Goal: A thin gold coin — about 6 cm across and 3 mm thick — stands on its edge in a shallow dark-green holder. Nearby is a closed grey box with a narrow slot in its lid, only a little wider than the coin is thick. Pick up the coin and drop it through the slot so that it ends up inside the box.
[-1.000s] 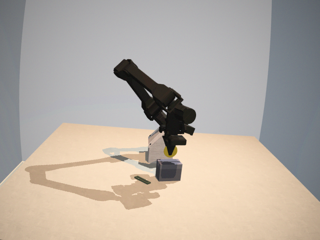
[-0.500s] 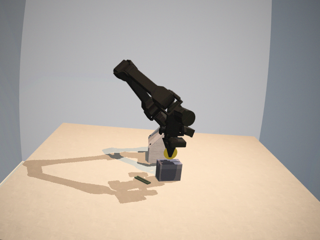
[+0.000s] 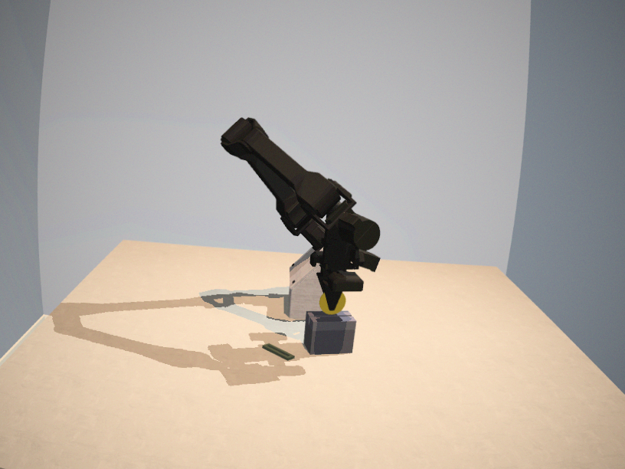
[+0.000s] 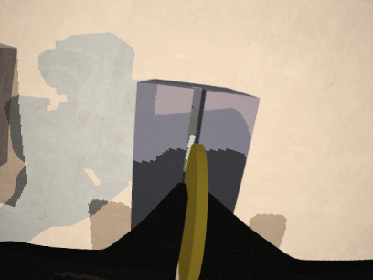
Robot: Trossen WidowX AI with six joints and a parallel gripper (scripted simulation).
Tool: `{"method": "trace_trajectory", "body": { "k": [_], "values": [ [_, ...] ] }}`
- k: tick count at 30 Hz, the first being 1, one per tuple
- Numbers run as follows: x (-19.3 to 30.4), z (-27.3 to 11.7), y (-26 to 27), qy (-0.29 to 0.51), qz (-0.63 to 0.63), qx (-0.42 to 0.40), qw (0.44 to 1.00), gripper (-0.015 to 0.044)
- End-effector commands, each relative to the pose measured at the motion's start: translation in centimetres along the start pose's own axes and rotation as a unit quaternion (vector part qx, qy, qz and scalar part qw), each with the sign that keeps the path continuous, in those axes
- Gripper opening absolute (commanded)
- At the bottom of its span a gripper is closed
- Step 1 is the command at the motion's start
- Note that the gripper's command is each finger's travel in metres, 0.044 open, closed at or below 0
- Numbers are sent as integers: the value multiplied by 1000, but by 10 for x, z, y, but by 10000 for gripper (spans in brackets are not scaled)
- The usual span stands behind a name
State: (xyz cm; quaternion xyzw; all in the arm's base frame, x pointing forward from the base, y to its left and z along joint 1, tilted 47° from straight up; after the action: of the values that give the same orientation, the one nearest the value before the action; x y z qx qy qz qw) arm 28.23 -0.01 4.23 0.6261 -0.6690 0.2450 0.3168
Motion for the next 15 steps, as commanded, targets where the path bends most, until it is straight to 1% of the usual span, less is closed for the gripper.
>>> {"method": "trace_trajectory", "body": {
  "k": [1,3,9,15],
  "values": [
    [0,3,0,3,-2,1,1000,0],
    [0,4,0,3,-1,1,1000,0],
    [0,2,0,0,0,0,1000,157],
    [0,2,0,0,0,0,1000,161]
  ]
}}
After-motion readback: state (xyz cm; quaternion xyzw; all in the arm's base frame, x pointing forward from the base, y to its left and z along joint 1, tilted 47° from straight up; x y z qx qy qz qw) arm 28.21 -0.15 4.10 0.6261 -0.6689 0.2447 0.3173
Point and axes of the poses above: the point midway between the two fingers, 35 mm back from their tips, its own z axis out along the fingers, its own y axis across the jaws, x = y × z, the point moved 10 cm from there along -z, back along the fingers, and after that the axes turned 5 degrees about z, right-handed, at the moved point
